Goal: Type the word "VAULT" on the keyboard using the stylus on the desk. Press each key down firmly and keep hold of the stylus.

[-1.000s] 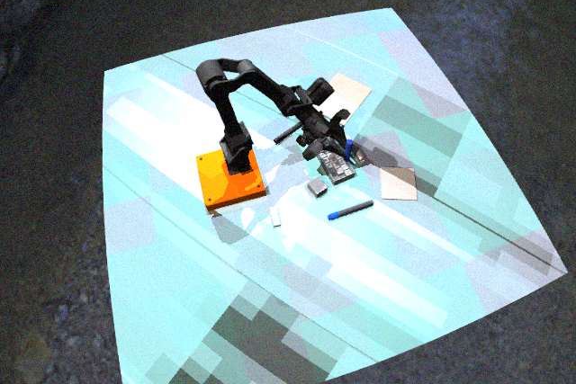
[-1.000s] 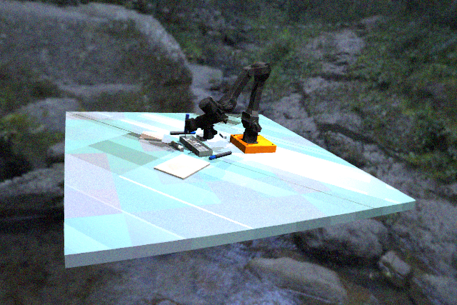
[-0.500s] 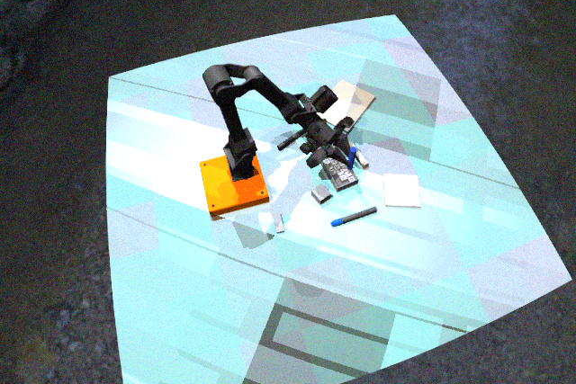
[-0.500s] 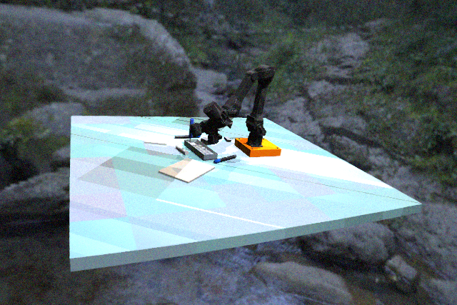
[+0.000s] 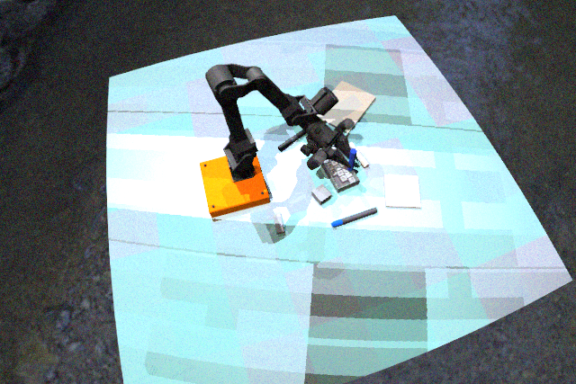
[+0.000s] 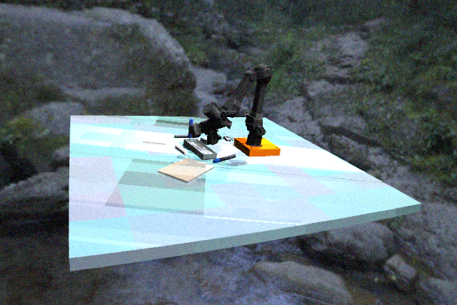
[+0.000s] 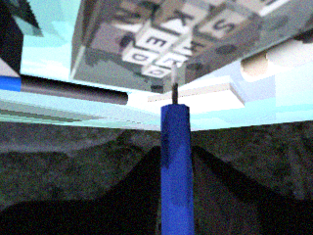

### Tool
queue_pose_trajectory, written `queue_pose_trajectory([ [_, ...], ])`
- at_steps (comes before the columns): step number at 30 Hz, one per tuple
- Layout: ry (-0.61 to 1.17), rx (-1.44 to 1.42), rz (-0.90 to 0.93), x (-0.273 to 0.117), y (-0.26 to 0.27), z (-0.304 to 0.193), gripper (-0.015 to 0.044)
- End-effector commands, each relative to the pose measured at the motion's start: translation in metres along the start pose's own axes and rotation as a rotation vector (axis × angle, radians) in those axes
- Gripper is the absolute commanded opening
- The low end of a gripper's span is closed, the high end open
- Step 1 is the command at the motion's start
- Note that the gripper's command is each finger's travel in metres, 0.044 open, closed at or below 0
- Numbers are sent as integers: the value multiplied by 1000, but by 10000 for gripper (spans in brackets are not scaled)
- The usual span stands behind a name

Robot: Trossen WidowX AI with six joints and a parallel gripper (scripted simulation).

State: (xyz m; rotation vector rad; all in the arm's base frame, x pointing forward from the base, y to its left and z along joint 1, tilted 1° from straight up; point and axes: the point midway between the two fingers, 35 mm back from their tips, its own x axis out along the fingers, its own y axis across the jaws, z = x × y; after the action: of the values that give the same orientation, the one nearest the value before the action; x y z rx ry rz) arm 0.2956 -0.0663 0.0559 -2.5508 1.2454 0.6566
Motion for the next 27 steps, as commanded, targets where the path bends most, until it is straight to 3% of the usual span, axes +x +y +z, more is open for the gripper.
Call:
queue_pose_trajectory([
  [1,-4,-3,0,1,0,3,81],
  [27,-4,-3,-1,-6,-1,-11,81],
])
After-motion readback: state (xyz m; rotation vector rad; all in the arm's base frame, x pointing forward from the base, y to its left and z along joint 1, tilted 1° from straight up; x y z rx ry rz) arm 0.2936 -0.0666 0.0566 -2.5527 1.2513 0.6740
